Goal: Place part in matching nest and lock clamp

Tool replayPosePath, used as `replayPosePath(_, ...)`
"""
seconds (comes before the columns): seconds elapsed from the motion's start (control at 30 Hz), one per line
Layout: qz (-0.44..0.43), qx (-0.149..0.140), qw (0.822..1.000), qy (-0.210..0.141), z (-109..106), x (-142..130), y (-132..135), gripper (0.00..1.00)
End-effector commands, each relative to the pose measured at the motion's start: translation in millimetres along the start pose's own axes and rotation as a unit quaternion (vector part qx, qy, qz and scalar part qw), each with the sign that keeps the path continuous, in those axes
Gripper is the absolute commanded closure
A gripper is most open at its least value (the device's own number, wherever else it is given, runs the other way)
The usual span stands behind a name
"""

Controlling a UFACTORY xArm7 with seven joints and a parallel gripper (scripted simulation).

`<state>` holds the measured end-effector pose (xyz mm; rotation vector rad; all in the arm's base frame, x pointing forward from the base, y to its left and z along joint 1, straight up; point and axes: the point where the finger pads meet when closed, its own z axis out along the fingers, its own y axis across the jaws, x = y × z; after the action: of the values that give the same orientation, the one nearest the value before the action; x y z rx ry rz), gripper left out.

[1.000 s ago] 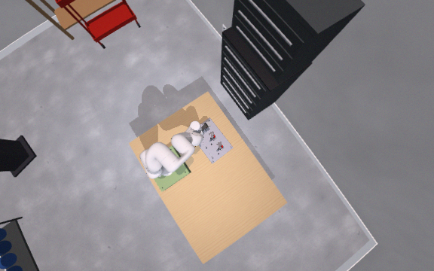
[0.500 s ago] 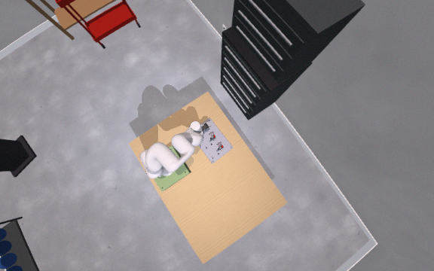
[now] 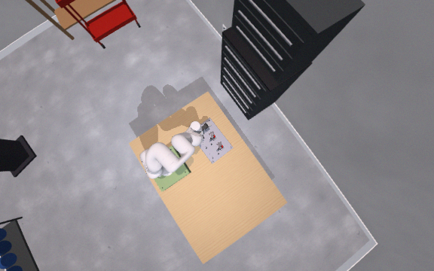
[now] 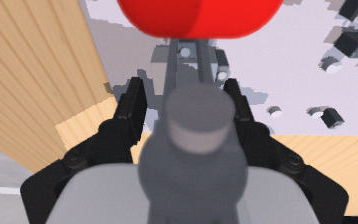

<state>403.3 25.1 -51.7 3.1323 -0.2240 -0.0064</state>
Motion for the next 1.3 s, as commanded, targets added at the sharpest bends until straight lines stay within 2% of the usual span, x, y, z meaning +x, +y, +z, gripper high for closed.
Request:
replayPosePath(0.0,0.000,0.000,1.000,0.001,-0.9,1.2,-0.2,0.00)
replayPosePath(1.03,0.000,0.000,1.000,0.001,-1.0,1.2,-0.2,0.00)
replayPosePath(1.27,0.000,0.000,1.000,0.001,-10.7,1.2,-0.2,0.00)
